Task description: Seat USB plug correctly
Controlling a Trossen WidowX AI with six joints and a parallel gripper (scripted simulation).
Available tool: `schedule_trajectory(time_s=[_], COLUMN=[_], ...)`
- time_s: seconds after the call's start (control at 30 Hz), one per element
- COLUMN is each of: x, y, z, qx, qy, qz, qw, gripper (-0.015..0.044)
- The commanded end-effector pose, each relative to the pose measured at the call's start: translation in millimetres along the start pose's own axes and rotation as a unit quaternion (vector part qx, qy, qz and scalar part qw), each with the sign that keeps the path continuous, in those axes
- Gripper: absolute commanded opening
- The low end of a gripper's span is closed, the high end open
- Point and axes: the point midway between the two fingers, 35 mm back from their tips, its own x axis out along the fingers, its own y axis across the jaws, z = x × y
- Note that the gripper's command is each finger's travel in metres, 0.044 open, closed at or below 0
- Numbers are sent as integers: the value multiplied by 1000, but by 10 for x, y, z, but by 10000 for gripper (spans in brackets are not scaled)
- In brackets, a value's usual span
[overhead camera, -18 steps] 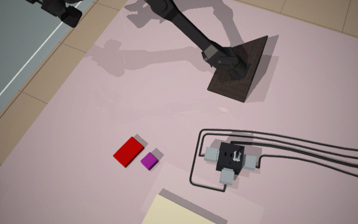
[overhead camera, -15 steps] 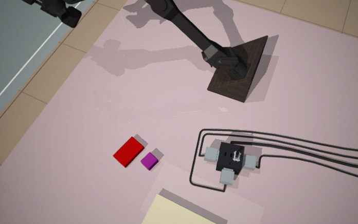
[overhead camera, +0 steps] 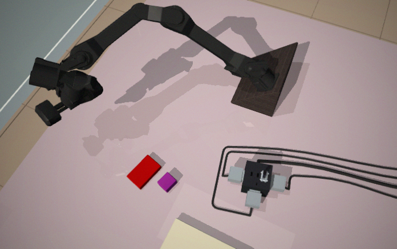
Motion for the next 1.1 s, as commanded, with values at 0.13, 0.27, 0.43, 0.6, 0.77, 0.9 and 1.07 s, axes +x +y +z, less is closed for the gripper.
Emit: schedule_trajectory(time_s=[0.13,0.27,0.43,0.6,0.77,0.9,1.07], x=[-447,-836,-1432,-2068,-2655,-2962,-2988], y=[380,370,110,-427,-1232,-1914,-2009], z=[-1544,-2365,-3292,-4047,-4561,-4724,-4726], qx=[-326,-505,-709,-866,-946,-941,-935], qy=[121,165,192,185,147,108,101], qz=[77,129,196,253,281,270,265], qw=[935,837,650,390,72,-171,-210], gripper=[440,440,440,440,440,440,440])
